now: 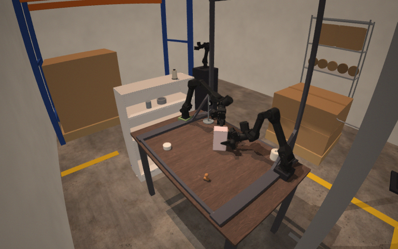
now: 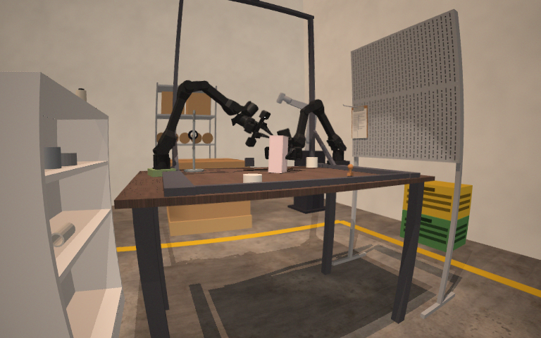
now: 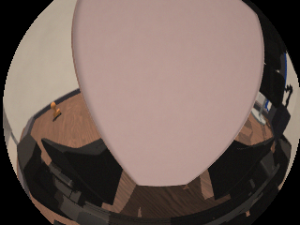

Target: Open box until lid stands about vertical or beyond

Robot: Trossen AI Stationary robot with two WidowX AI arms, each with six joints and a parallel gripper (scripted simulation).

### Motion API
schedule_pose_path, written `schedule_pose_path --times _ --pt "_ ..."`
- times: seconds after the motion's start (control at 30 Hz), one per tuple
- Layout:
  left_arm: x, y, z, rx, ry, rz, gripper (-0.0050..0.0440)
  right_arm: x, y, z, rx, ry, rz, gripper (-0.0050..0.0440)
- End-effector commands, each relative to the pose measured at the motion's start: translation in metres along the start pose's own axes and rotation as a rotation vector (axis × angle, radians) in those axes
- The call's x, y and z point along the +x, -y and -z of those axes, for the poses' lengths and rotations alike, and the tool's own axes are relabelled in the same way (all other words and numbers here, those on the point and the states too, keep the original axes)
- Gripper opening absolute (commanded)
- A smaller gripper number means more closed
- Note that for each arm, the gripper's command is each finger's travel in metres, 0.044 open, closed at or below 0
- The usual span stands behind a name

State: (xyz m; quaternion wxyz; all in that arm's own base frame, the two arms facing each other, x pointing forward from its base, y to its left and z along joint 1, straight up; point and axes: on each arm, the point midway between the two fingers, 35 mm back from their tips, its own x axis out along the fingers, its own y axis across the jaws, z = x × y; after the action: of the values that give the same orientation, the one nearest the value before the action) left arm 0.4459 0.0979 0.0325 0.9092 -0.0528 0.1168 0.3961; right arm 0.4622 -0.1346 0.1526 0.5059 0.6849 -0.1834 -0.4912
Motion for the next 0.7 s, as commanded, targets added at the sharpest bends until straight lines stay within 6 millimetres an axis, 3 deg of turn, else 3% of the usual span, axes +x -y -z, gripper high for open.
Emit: schedule_pose_path --times 0.0,0.67 --pt "-0.0025 0.0092 -0.01 -0.011 0.015 0.031 0.0315 -0.0058 -0.0123 0.0013 0.03 -0.018 -0.018 0.005" --pt "-0.0025 0.0092 -0.01 -0.011 0.015 0.031 0.0315 -0.0057 -0.0118 0.0009 0.023 -0.013 -0.018 0.005"
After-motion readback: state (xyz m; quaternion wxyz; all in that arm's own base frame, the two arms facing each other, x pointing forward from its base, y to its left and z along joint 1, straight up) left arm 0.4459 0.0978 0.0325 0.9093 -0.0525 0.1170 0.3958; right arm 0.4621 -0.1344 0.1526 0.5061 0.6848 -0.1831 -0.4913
